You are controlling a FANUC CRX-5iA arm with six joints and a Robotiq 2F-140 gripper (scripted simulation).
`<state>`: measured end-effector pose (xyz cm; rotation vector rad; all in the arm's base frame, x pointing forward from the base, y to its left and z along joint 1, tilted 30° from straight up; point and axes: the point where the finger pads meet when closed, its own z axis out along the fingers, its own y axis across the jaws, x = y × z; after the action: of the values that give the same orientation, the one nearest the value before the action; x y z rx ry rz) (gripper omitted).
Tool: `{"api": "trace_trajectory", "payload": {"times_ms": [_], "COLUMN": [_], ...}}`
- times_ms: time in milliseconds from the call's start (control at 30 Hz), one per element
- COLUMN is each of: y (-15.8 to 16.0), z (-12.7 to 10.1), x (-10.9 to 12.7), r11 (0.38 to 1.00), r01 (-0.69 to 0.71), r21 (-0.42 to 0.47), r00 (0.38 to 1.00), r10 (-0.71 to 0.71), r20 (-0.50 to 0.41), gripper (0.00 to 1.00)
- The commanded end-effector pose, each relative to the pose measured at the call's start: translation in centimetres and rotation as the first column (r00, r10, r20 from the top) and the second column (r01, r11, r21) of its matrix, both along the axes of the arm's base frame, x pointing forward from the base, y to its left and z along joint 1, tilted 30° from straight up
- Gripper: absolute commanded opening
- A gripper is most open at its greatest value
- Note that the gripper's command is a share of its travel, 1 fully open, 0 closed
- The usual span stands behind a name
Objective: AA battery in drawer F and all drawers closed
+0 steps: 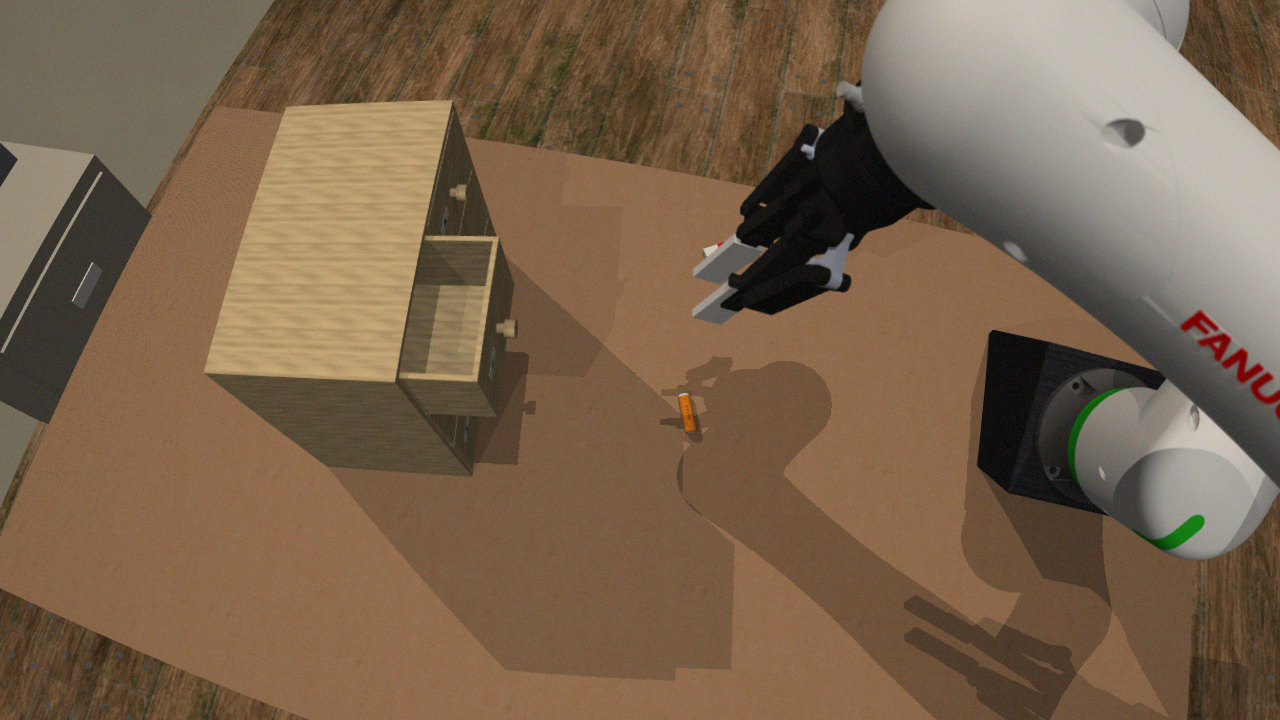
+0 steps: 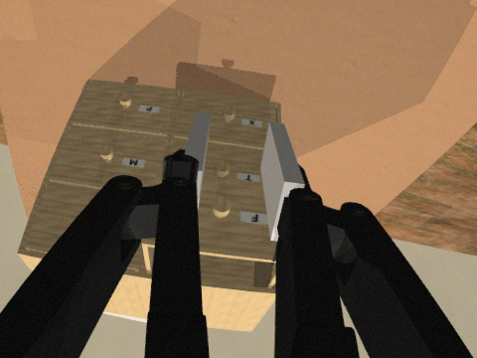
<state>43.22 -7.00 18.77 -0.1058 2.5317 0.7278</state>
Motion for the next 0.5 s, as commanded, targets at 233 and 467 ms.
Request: {"api": "trace_trajectory", "payload": {"times_ms": [233, 467], "y": [-1.3, -1.7], "z": [1.8, 2.3], "x": [-2.5, -3.1], "r11": [0.984, 0.976], "r01": [-0.173, -0.213], "r21": [-0.034, -0.037], "r00": [0.944, 0.916], "r10": [0.156, 0.186], "r20": [-0.291, -0.356], "gripper": [0.2, 0.2]}}
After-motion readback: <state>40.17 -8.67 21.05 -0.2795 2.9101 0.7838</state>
